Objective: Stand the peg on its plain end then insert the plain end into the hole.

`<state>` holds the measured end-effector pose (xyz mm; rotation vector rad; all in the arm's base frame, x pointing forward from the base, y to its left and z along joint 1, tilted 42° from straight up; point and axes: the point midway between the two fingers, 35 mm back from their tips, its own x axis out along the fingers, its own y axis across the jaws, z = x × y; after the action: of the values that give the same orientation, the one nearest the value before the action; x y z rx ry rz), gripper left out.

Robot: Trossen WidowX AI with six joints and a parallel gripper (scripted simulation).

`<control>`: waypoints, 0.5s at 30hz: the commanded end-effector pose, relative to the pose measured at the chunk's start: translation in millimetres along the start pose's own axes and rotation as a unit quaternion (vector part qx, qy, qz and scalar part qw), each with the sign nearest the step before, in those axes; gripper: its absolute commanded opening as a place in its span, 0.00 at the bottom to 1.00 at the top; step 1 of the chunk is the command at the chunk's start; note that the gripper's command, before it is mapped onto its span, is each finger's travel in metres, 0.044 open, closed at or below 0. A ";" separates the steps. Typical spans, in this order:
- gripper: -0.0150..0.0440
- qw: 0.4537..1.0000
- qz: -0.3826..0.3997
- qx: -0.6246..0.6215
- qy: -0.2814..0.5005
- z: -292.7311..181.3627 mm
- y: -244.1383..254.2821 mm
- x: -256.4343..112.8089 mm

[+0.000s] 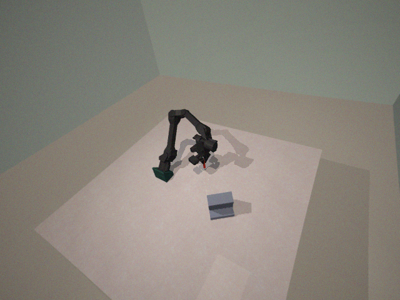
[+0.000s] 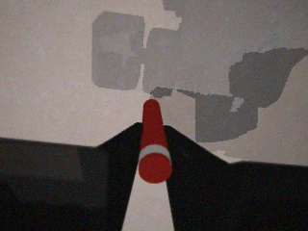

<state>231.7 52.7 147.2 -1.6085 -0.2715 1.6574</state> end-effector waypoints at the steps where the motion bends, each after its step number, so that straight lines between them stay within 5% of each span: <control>1: 0.25 1.000 0.002 0.001 -0.001 -1.6 1.2 -11.7; 15: 0.25 1.000 0.002 0.000 -0.002 -2.3 0.6 -49.0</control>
<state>228.2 21.8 182.3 -1.6092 -0.2709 1.6521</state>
